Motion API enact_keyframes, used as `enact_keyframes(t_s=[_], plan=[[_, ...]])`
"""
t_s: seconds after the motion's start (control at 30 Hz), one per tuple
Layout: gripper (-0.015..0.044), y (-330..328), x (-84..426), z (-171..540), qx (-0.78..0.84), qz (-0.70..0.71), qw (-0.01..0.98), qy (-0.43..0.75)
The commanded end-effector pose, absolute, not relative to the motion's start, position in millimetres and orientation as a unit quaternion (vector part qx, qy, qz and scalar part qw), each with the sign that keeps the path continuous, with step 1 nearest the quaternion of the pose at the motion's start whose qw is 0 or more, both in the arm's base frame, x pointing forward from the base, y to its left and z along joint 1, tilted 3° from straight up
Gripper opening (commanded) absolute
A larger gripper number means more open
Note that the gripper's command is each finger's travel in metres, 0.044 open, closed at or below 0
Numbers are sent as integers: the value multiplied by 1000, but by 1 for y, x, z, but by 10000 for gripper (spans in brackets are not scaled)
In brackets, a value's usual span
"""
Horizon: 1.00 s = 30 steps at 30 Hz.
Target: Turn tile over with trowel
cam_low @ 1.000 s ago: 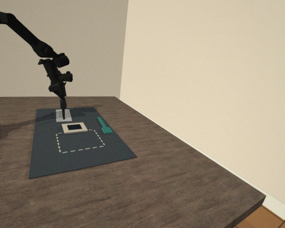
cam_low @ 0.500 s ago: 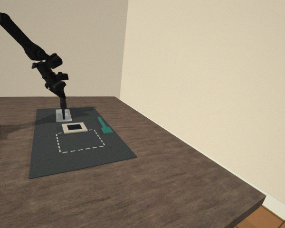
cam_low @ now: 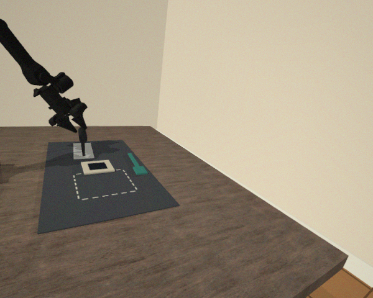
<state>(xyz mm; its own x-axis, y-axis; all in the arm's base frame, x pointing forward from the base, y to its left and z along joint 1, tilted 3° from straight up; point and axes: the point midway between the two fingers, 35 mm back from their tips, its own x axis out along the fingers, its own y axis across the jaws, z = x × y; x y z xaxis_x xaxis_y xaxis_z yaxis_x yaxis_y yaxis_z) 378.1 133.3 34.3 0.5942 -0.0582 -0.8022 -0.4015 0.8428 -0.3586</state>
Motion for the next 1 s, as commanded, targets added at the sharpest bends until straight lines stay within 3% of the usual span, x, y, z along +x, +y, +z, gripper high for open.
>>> enact_keyframes(t_s=[0.0, 0.67, 0.97], plan=[[300, 130, 375, 34, -321, 116, 843, 417], [300, 110, 350, 29, -602, 170, 714, 315], [300, 109, 352, 27, -610, 171, 708, 312]])
